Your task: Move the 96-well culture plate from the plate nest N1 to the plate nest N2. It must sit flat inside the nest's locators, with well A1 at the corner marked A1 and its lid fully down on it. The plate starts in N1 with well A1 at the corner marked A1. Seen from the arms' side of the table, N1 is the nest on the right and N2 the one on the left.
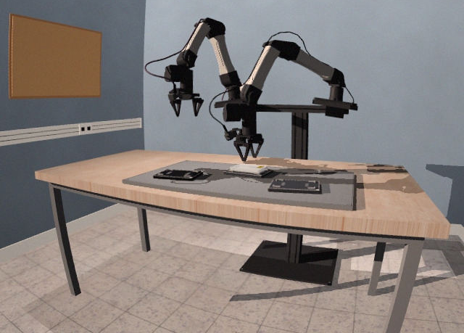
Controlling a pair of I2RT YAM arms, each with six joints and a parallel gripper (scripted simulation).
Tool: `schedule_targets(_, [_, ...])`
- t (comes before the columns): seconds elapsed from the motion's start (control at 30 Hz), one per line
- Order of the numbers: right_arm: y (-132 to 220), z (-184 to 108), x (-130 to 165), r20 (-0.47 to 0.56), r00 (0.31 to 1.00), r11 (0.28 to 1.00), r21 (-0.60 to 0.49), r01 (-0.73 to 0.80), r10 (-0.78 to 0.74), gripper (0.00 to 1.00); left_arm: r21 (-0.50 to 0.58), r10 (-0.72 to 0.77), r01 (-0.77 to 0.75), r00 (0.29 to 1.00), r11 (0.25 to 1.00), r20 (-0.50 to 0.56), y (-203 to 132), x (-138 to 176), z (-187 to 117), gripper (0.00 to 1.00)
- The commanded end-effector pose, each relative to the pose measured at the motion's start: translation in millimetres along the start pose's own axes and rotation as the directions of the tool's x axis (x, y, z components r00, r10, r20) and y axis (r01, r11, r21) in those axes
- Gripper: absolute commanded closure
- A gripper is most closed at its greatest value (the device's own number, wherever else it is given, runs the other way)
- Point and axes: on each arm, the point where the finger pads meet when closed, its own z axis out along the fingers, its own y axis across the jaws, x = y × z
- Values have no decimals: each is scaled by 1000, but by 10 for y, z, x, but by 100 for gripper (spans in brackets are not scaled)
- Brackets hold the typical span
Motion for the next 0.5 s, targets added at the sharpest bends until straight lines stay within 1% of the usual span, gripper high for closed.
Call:
schedule_targets(0.0, [2, -33, -30, 10, 1000, 1000, 2, 10, -10, 0, -5, -1, 1, 1000, 1000, 12, 48, -26, 135, 0])
schedule_targets(0.47, [2, -33, -30, 10, 1000, 1000, 2, 10, -10, 0, -5, -1, 1, 1000, 1000, 11, 47, -24, 337, 0])
